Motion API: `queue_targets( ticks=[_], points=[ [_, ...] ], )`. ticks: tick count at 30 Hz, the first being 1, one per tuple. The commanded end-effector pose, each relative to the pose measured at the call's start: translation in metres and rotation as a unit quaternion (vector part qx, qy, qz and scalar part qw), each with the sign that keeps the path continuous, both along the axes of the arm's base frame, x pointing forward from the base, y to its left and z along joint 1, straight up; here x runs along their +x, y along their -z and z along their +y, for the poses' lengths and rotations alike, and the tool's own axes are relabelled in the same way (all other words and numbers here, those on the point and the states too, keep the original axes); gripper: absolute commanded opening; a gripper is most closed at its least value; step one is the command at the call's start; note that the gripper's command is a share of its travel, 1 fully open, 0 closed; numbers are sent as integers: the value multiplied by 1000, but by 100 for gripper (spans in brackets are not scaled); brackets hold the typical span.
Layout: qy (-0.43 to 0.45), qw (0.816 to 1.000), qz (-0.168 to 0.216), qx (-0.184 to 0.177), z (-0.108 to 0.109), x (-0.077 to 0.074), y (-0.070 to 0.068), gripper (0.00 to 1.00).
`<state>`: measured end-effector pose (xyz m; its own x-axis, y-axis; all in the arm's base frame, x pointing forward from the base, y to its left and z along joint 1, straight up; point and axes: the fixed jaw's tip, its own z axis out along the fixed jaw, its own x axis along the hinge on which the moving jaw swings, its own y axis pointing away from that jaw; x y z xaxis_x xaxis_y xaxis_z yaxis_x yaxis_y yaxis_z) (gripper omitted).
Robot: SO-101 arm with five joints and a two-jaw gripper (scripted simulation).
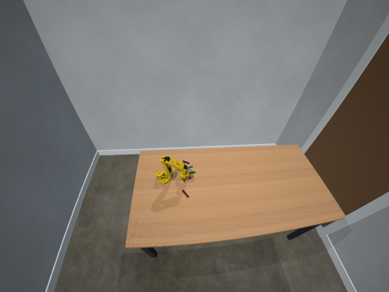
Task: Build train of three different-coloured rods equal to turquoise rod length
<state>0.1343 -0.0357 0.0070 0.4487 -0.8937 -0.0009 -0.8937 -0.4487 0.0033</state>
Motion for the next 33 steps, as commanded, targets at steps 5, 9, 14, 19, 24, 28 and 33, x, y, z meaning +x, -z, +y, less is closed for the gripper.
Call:
queue_targets(
  ticks=[5, 9, 14, 19, 24, 28, 33],
  points=[
    [-2, 1000, -28, -6, -2, 9, -6, 9],
    [-2, 1000, -28, -6, -2, 9, -6, 12],
    [-2, 1000, -28, -6, -2, 9, -6, 14],
    [-2, 1000, -28, -6, -2, 9, -6, 16],
    [-2, 1000, -28, -6, -2, 9, -6, 17],
    [-2, 1000, -28, -6, -2, 9, -6, 17],
    [-2, 1000, -28, -6, -2, 10, -8, 17]
  ],
)
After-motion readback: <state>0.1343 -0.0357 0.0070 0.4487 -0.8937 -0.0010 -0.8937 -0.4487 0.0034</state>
